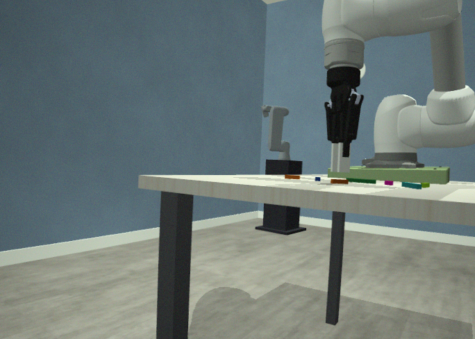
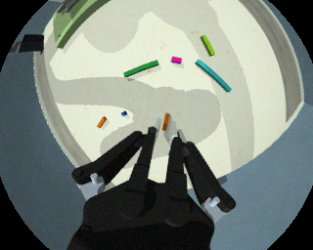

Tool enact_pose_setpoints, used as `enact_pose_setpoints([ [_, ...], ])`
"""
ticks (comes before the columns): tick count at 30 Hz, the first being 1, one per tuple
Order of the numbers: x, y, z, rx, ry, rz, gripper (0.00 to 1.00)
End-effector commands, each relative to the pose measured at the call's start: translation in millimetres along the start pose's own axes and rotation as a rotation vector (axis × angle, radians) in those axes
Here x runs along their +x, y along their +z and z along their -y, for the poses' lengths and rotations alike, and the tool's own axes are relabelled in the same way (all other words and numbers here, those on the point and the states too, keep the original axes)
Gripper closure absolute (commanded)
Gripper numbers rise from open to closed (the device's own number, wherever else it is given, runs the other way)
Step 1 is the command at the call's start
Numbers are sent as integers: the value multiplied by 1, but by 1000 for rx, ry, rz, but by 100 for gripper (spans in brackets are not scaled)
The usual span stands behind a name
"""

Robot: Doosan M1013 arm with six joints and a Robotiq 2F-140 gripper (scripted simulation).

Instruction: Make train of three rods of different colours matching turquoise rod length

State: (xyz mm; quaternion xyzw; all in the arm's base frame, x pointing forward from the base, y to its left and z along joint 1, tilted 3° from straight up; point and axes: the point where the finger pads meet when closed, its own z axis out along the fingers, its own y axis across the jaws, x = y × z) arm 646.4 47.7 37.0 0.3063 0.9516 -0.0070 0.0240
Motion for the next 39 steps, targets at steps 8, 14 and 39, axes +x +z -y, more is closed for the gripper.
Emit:
enact_pose_setpoints([
  [8,0,7,0,0,0,0,85],
  [14,0,8,0,0,0,0,85],
  [39,0,8,0,0,0,0,85],
])
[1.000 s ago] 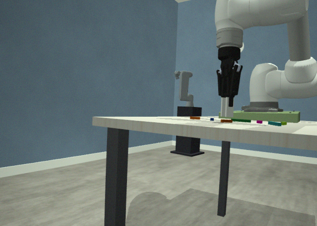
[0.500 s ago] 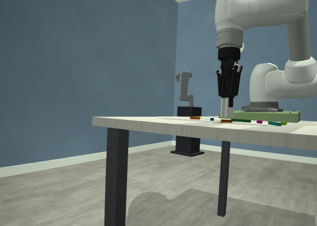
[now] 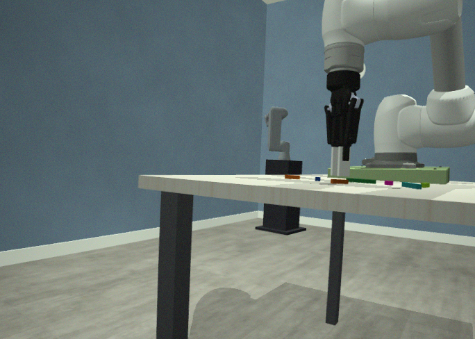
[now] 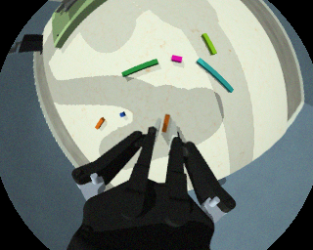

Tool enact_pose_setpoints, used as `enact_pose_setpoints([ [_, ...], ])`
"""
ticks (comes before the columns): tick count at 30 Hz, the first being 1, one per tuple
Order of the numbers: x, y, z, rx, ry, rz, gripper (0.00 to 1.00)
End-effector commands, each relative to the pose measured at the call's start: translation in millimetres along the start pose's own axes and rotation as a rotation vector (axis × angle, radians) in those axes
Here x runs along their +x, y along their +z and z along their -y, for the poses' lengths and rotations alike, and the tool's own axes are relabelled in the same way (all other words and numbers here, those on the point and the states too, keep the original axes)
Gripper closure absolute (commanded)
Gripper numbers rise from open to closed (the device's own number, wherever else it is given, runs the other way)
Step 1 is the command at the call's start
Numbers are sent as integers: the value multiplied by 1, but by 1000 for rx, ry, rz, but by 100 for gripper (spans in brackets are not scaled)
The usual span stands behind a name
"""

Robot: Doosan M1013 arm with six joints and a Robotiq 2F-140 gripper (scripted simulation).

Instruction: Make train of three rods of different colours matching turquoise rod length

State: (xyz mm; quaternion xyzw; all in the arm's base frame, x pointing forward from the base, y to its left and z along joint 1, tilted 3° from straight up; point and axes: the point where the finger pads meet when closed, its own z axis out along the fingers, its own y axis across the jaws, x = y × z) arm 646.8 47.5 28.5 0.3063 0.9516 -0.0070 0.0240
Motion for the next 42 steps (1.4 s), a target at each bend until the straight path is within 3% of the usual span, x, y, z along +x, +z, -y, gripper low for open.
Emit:
enact_pose_setpoints([
  [1,0,0,0,0,0,0,85],
  [22,0,1,0,0,0,0,85],
  [42,0,16,0,0,0,0,85],
])
